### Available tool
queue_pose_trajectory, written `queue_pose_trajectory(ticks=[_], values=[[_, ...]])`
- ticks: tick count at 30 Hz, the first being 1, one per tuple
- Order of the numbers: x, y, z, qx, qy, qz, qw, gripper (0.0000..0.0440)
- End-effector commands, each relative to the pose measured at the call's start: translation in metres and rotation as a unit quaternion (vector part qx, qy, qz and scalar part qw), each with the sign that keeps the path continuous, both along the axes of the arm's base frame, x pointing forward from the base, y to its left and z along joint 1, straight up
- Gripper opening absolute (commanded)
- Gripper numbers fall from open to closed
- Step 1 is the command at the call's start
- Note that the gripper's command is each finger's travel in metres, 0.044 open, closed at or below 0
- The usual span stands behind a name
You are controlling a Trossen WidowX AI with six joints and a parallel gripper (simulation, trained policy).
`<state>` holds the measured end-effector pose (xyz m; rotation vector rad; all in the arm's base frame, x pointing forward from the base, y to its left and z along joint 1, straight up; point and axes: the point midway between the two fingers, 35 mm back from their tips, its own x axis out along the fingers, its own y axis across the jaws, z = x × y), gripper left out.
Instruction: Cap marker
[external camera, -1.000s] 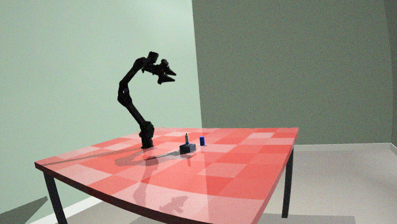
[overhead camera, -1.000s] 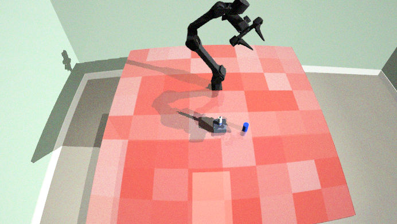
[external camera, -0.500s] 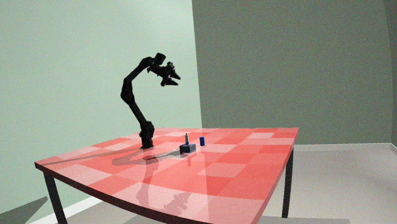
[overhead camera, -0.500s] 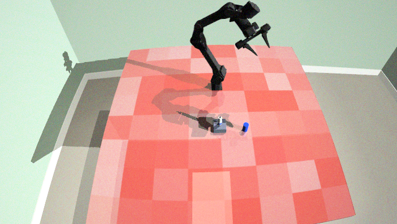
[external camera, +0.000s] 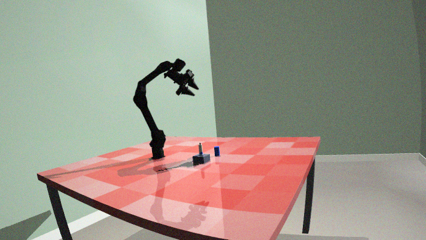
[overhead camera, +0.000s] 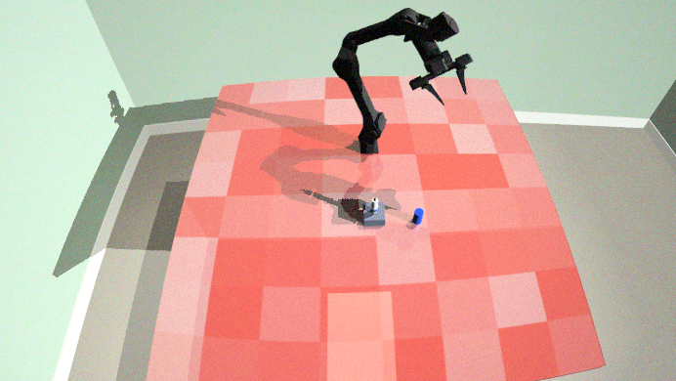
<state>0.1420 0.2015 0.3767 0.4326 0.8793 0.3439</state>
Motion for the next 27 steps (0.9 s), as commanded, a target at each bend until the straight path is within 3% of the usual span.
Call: queue_pose_trajectory(ticks=[1,27], values=[[0.004,0.004,-0.006,-0.005,0.016,-0.010,1.000,0.0334],[0.037,0.030,-0.052,-0.041,0.122,-0.085,0.988,0.0336]])
